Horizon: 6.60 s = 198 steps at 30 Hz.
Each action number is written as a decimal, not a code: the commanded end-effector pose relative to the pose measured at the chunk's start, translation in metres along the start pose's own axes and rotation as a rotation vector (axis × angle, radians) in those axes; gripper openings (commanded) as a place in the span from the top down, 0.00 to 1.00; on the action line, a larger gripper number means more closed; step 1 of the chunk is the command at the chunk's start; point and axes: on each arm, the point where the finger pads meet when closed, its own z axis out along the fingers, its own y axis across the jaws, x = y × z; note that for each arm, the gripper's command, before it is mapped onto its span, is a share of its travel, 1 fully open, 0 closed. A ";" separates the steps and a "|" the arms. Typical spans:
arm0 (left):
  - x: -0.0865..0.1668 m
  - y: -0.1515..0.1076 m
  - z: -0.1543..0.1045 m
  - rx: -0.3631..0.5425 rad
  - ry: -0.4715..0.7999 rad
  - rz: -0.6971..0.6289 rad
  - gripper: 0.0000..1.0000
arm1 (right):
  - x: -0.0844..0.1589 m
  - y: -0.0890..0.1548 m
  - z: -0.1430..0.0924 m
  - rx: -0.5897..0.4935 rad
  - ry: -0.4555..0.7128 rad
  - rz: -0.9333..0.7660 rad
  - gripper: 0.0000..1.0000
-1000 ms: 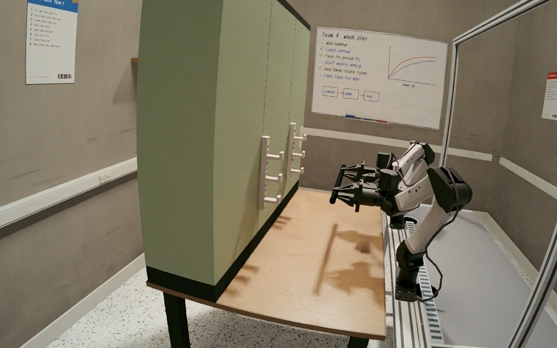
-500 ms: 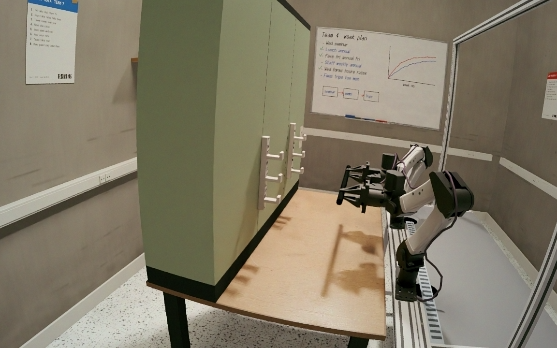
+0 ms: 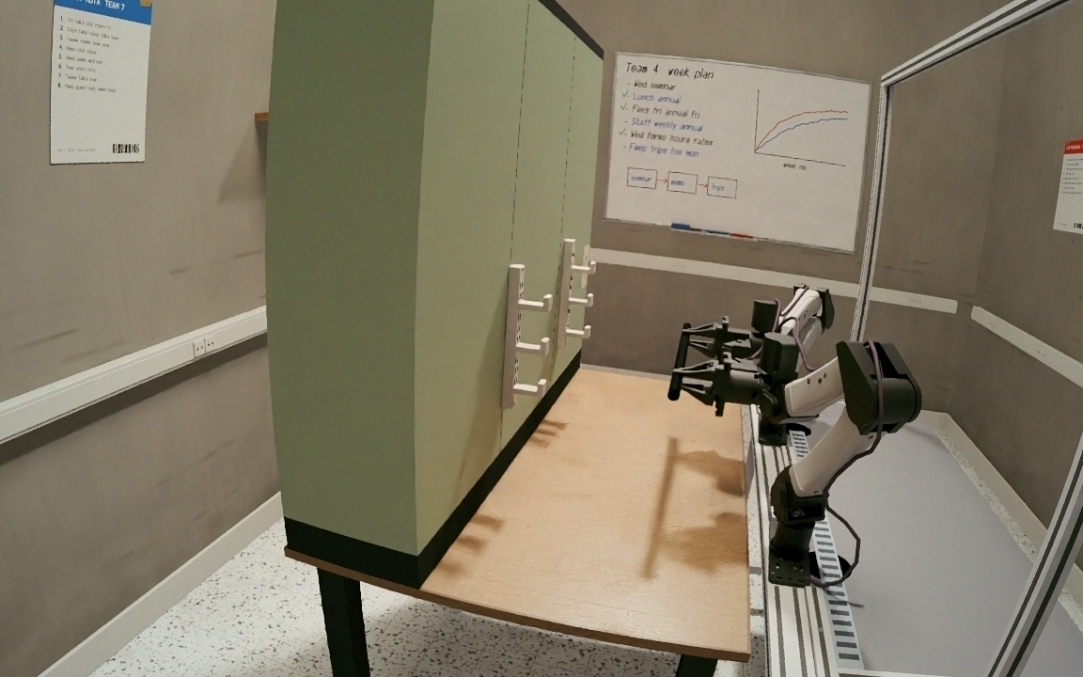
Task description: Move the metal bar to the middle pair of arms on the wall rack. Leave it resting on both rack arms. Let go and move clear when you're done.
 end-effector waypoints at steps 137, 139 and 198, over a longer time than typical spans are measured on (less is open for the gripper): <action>-0.001 0.085 0.056 0.002 -0.011 0.002 1.00 | 0.000 -0.083 0.056 -0.001 -0.011 0.001 1.00; -0.001 0.085 0.059 0.002 -0.011 0.002 1.00 | 0.000 -0.083 0.059 -0.001 -0.011 0.001 1.00; -0.003 0.087 0.147 0.002 -0.011 0.002 1.00 | 0.001 -0.087 0.148 -0.001 -0.011 0.001 1.00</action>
